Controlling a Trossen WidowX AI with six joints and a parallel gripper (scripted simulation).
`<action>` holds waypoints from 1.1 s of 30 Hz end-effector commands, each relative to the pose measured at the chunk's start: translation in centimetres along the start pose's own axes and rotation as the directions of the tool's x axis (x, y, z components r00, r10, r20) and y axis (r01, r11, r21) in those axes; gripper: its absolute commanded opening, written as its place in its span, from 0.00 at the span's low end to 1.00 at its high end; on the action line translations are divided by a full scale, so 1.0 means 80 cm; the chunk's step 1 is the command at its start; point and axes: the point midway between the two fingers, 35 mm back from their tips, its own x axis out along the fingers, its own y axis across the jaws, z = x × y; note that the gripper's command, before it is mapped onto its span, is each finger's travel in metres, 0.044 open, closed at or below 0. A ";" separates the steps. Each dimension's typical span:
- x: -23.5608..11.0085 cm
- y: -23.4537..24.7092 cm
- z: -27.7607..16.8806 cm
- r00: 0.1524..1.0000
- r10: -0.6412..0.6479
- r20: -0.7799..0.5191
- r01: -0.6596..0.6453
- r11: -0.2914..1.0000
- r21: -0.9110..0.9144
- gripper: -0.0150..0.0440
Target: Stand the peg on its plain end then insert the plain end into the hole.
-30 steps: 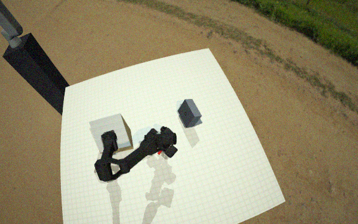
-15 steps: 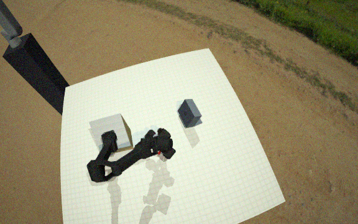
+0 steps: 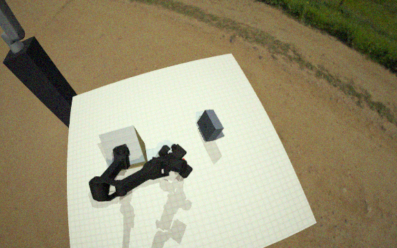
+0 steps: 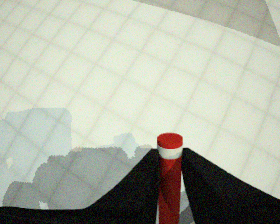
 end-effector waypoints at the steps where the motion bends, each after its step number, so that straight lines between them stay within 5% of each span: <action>1: -0.002 0.003 -0.002 1.000 0.004 0.029 -0.004 1.000 -0.007 0.34; 33: -0.024 0.003 -0.019 0.954 0.006 0.301 -0.003 1.000 -0.010 0.34</action>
